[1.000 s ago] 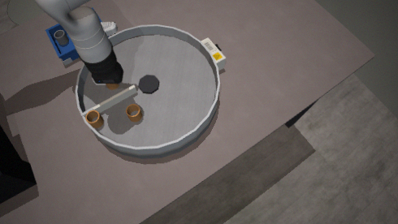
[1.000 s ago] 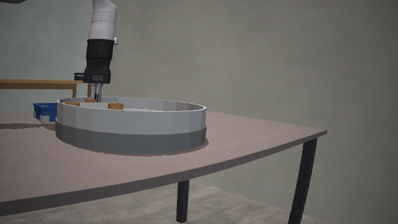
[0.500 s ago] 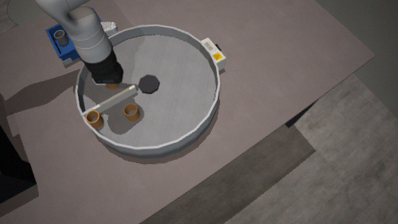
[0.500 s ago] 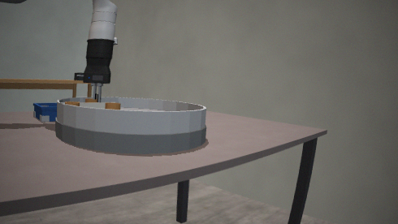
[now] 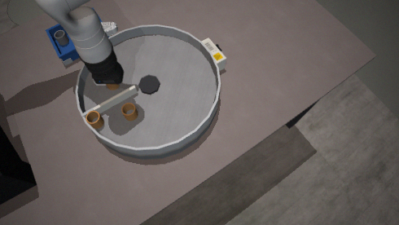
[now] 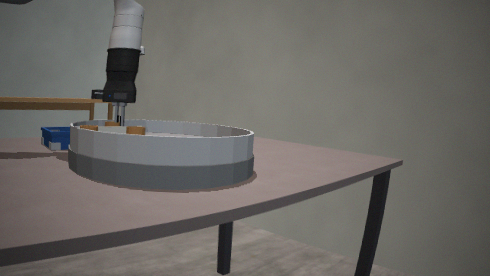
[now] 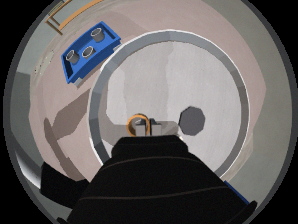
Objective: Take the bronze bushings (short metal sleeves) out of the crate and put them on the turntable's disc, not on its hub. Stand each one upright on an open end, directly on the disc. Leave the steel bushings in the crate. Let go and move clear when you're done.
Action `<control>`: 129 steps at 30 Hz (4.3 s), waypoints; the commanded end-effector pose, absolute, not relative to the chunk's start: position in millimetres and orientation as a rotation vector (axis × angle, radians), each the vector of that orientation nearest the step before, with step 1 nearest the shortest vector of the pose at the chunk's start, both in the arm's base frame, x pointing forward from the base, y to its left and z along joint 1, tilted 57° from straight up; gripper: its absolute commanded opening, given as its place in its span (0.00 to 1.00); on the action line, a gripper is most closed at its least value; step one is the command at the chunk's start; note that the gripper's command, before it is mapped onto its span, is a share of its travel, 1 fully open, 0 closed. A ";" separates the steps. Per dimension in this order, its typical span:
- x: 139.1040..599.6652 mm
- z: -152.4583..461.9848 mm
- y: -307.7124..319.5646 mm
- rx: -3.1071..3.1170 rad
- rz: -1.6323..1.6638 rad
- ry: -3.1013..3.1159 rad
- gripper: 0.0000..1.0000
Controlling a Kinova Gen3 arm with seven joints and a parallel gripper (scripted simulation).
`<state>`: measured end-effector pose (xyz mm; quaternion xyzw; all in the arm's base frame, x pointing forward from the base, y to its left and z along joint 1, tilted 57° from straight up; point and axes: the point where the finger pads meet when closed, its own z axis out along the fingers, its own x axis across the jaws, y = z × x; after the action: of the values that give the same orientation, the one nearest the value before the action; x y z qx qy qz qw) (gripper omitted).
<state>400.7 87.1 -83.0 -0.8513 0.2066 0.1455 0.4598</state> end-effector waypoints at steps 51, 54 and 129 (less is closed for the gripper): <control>404.4 -80.5 81.0 -2.099 0.344 0.503 0.38; 405.8 -74.5 71.9 -2.100 0.341 0.501 0.38; 409.7 -9.8 -29.5 -2.096 0.350 0.503 1.00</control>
<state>410.1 -25.8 -10.6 -0.8520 0.2015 0.1410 0.4622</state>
